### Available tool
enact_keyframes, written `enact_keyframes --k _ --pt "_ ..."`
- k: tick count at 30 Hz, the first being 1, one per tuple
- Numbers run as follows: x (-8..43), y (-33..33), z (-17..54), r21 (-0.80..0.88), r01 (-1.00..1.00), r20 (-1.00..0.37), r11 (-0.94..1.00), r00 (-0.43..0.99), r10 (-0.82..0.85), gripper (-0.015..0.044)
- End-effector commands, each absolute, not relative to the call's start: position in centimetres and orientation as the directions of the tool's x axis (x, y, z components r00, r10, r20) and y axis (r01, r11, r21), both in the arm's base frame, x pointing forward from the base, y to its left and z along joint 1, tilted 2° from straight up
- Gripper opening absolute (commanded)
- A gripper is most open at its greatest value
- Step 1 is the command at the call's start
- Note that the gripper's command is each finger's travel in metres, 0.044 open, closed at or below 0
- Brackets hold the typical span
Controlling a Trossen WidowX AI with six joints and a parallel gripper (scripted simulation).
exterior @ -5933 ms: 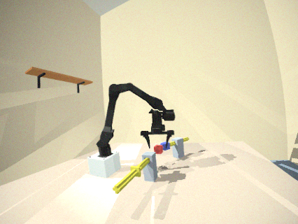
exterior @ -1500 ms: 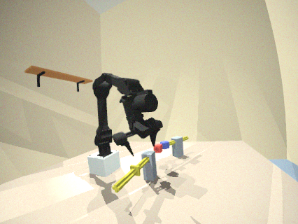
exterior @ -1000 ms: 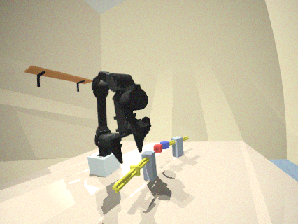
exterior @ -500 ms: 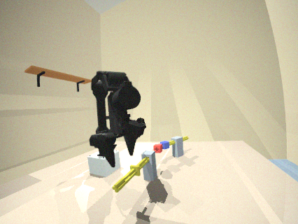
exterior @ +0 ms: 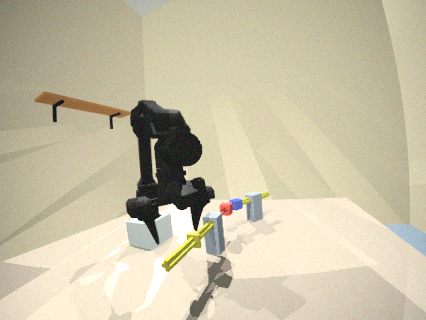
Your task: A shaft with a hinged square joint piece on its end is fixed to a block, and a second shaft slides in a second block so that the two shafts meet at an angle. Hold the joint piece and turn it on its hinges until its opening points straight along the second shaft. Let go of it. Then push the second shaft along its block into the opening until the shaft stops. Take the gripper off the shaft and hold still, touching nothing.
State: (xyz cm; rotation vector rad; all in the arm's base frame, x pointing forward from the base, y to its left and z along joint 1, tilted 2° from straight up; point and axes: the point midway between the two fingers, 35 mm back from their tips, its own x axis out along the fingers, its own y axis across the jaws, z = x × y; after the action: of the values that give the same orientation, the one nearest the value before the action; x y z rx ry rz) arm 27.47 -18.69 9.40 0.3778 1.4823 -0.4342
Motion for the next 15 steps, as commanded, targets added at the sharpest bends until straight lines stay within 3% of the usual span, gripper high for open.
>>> enact_keyframes --k 1,15 --pt "27.5 -18.8 8.8 -0.015 0.608 -0.998 0.794 0.038 -0.048 0.0440" --pt "27.5 -18.9 6.7 0.015 0.903 -0.998 0.430 0.040 -0.048 0.0440"
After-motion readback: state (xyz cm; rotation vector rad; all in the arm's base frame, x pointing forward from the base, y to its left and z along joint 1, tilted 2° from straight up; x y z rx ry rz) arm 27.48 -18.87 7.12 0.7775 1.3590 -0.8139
